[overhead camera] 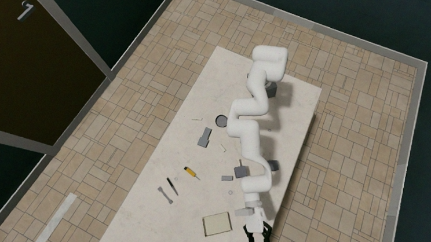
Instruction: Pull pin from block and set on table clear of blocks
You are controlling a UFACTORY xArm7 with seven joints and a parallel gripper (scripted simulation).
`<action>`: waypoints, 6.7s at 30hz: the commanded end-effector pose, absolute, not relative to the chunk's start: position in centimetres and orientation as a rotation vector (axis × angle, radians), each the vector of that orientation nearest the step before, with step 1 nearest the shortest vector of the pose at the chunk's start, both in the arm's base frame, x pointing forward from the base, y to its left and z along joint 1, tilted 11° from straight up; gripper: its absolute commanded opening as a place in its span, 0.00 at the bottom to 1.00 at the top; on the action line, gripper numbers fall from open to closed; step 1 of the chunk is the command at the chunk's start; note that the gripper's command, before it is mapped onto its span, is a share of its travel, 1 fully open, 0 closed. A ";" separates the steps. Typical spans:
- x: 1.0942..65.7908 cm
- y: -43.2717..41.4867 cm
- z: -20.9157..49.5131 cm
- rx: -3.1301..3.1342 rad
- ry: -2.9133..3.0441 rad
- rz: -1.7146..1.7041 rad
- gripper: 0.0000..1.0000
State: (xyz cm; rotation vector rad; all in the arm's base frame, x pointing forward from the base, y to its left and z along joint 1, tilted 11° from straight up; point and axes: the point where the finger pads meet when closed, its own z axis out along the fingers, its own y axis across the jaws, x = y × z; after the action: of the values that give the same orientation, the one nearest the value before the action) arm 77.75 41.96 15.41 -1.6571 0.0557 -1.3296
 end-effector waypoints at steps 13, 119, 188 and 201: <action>77.8 42.0 15.8 -1.651 0.054 -1.333 1.00; 77.0 41.0 11.9 -1.531 0.358 -1.230 0.45; 51.3 16.8 8.1 -1.008 2.822 -0.274 0.45; 49.6 15.2 7.2 -1.081 2.843 -0.268 0.45</action>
State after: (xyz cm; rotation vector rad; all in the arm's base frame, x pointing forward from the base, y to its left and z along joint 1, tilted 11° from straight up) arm 49.65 15.26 7.11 -1.0743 2.8471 -0.2680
